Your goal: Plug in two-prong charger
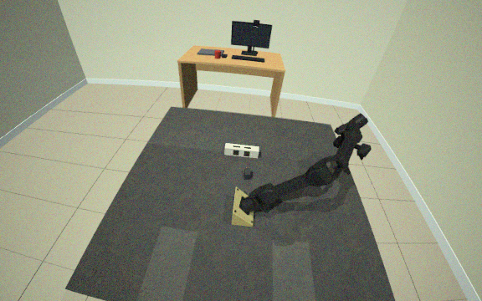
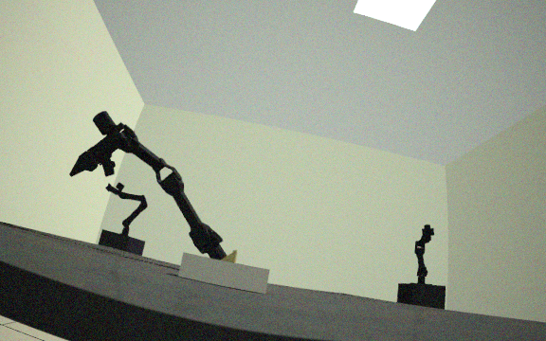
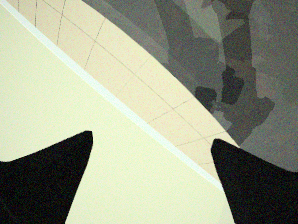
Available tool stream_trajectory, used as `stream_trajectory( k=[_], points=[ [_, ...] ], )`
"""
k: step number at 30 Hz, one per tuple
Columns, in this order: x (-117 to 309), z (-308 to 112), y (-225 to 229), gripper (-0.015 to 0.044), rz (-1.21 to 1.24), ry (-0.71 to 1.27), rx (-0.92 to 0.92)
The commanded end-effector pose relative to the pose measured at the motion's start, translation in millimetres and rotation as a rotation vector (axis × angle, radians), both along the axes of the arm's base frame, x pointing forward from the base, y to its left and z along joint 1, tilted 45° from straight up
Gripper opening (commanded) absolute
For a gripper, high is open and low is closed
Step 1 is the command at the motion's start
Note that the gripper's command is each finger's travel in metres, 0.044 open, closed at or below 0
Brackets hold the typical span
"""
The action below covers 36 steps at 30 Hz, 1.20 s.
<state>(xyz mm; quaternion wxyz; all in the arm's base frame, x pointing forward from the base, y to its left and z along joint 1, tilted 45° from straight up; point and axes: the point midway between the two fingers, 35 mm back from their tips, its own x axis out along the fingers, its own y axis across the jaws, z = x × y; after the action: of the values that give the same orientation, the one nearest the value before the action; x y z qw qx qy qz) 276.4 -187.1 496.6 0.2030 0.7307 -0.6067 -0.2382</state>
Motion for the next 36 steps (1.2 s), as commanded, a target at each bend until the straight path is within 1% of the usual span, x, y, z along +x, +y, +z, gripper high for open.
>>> stream_trajectory(
  k=[1, 2, 5, 10, 15, 27, 36],
  points=[
    [0, 0, 0, 0.0426, 0.003, 0.005, 0.000],
    [1, -1, 1, 0.0440, 0.012, 0.019, 0.001],
    [8, -9, 5, 0.0440, 0.065, 0.106, 0.004],
    [33, -37, 19, 0.0440, 0.163, 0.318, 0.002],
    [45, -54, 29, 0.0440, 0.228, 0.483, -0.017],
    [90, -131, 77, 0.0440, 0.484, 0.988, -0.076],
    [107, -193, 118, 0.0440, 0.683, 1.378, -0.160]
  ],
)
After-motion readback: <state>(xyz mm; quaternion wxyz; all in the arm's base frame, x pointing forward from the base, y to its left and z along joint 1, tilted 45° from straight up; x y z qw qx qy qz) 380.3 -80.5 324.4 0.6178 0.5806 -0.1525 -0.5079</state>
